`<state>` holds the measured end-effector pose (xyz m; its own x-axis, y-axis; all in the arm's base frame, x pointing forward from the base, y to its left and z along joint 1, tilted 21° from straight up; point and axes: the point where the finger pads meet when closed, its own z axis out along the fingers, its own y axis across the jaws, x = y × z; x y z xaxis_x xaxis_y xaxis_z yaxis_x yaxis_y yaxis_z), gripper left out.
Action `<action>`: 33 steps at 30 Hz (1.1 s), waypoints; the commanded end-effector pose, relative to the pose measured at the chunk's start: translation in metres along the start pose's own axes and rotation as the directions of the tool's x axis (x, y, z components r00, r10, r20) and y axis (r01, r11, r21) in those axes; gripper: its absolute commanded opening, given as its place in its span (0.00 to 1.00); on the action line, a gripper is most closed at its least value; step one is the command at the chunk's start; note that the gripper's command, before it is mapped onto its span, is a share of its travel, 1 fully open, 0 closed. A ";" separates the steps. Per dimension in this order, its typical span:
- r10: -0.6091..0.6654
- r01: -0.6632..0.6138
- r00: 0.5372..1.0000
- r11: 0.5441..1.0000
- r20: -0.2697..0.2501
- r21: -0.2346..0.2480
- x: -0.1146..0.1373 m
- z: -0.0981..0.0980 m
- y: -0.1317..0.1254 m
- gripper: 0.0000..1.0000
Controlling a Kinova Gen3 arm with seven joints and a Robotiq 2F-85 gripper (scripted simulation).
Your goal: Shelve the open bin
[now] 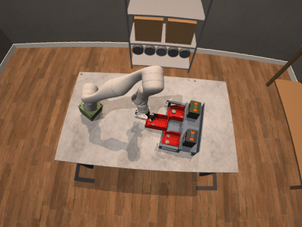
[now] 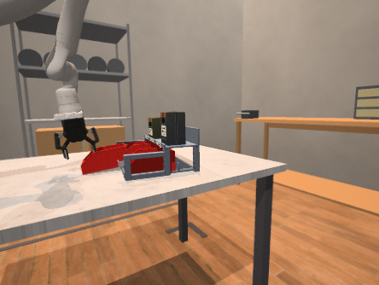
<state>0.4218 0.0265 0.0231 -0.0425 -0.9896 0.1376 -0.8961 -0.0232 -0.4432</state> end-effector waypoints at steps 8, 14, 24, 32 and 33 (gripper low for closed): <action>0.003 -0.003 1.000 1.000 0.000 0.000 -0.002 -0.002 -0.002 1.00; 0.003 -0.003 1.000 1.000 0.000 0.000 -0.002 -0.002 -0.002 1.00; 0.003 -0.003 1.000 1.000 0.000 0.000 -0.002 0.009 -0.001 1.00; 0.003 -0.003 1.000 1.000 0.000 0.000 -0.002 0.009 -0.001 1.00; 0.003 -0.003 1.000 1.000 -0.001 -0.005 -0.001 0.009 0.001 1.00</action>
<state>0.4236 0.0263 0.0150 -0.0456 -0.9895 0.1375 -0.8994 -0.0192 -0.4367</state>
